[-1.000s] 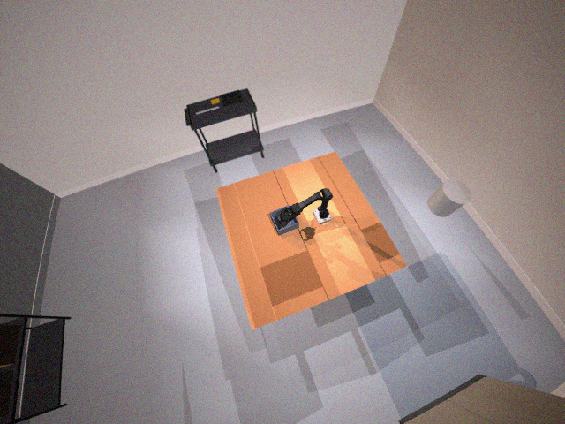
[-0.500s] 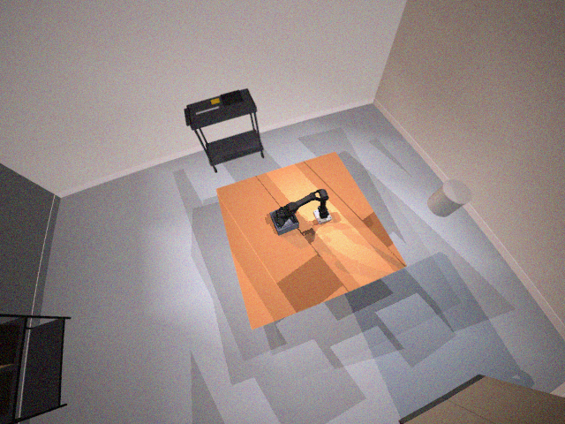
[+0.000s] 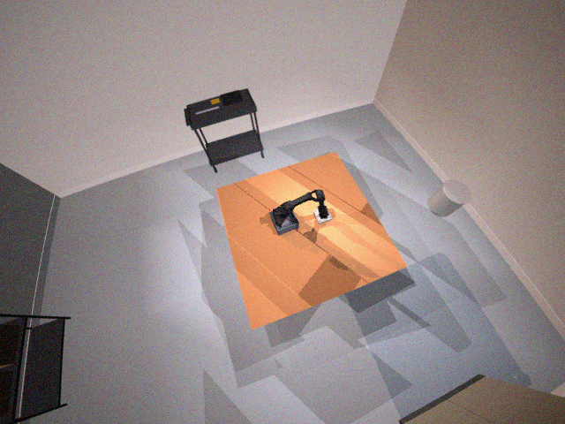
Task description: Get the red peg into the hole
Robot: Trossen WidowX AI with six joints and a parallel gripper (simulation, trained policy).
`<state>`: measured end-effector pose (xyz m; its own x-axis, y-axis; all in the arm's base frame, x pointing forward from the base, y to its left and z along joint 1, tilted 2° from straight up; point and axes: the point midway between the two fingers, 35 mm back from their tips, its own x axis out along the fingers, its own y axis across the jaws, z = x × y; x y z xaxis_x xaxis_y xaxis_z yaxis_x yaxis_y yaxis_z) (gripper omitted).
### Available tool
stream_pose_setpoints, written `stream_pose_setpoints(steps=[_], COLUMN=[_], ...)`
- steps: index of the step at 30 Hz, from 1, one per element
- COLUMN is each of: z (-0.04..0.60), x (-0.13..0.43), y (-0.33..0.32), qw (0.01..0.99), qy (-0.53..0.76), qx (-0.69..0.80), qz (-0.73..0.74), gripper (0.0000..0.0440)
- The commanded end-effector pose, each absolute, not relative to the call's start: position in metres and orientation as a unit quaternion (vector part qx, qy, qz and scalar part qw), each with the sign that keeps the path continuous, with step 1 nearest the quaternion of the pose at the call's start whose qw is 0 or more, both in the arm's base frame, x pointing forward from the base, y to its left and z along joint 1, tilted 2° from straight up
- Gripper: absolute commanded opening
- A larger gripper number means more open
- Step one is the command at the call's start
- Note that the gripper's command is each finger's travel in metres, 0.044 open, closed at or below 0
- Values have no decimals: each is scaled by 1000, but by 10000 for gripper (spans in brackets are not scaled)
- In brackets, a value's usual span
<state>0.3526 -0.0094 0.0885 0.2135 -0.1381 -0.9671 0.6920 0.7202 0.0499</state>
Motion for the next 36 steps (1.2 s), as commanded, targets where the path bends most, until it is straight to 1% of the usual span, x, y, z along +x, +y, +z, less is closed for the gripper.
stream_pose_setpoints(steps=[1, 3, 6, 13, 14, 29, 36], z=[97, 100, 104, 115, 117, 151, 152], x=[360, 365, 372, 389, 392, 432, 433], y=[-9, -10, -10, -4, -3, 30, 30], qw=[739, 735, 729, 716, 714, 728, 729], qy=[564, 567, 574, 589, 590, 583, 582], qx=[250, 253, 257, 274, 278, 309, 309], qz=[-272, -272, -269, -256, -253, -186, -185], gripper=[173, 196, 251, 433, 440, 440, 440])
